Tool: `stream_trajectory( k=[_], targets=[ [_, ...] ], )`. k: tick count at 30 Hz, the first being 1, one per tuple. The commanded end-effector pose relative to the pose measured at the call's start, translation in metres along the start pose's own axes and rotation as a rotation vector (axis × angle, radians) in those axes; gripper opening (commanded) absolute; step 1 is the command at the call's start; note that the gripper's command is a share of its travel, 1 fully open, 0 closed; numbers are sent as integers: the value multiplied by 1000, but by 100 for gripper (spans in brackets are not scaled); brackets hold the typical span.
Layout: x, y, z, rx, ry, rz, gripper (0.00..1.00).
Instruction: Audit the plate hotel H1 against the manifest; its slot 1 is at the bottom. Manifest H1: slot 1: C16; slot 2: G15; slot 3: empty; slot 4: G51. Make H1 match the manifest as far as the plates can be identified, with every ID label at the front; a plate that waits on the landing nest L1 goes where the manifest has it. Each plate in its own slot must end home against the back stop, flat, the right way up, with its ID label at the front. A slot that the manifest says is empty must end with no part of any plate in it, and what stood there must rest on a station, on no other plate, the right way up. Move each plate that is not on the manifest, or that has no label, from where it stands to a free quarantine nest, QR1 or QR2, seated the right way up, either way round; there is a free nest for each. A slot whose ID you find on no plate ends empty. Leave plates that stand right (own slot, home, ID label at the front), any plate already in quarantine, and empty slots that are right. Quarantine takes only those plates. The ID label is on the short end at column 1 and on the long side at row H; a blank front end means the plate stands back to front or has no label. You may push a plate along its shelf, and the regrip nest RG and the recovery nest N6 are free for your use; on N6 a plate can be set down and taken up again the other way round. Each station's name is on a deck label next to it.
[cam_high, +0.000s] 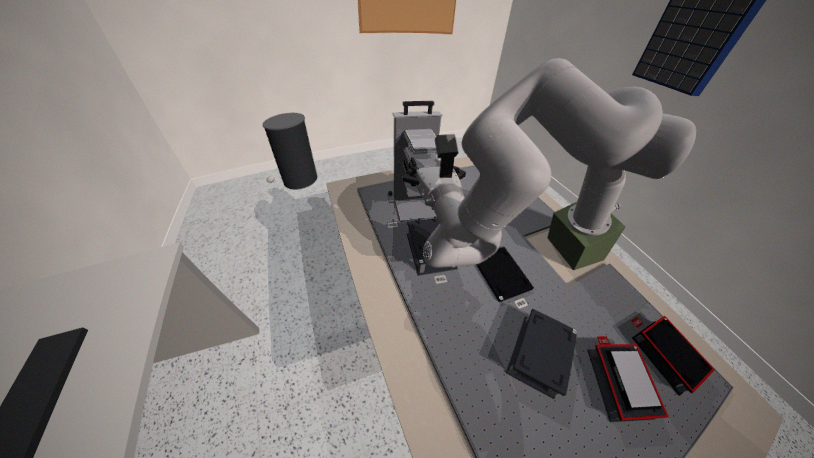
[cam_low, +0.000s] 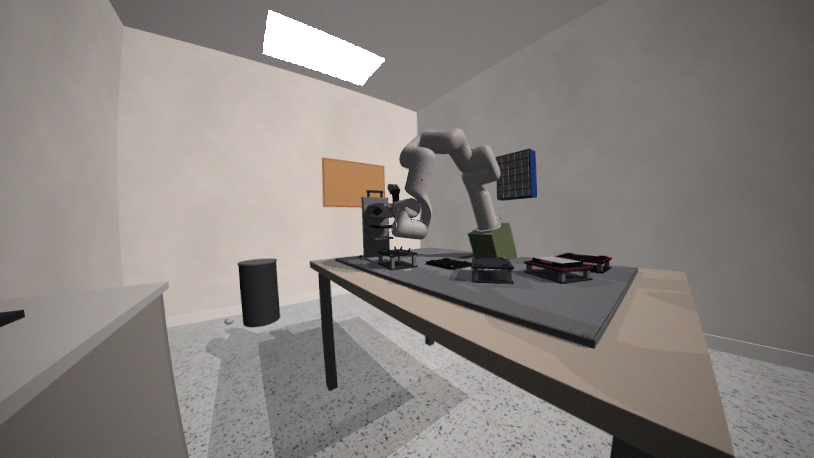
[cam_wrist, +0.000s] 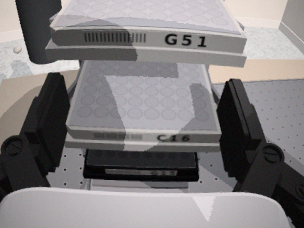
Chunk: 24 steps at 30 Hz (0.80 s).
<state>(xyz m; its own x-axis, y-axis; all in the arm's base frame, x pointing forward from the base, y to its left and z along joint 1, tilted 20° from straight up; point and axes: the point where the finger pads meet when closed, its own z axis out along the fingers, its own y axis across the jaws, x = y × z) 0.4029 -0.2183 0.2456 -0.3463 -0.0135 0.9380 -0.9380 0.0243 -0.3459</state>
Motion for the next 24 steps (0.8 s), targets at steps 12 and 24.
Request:
stream_trajectory(
  k=[12,24],
  targets=[
    [1,0,-24,-1,0,3,0],
    [1,0,-43,-1,0,3,0]
  ],
)
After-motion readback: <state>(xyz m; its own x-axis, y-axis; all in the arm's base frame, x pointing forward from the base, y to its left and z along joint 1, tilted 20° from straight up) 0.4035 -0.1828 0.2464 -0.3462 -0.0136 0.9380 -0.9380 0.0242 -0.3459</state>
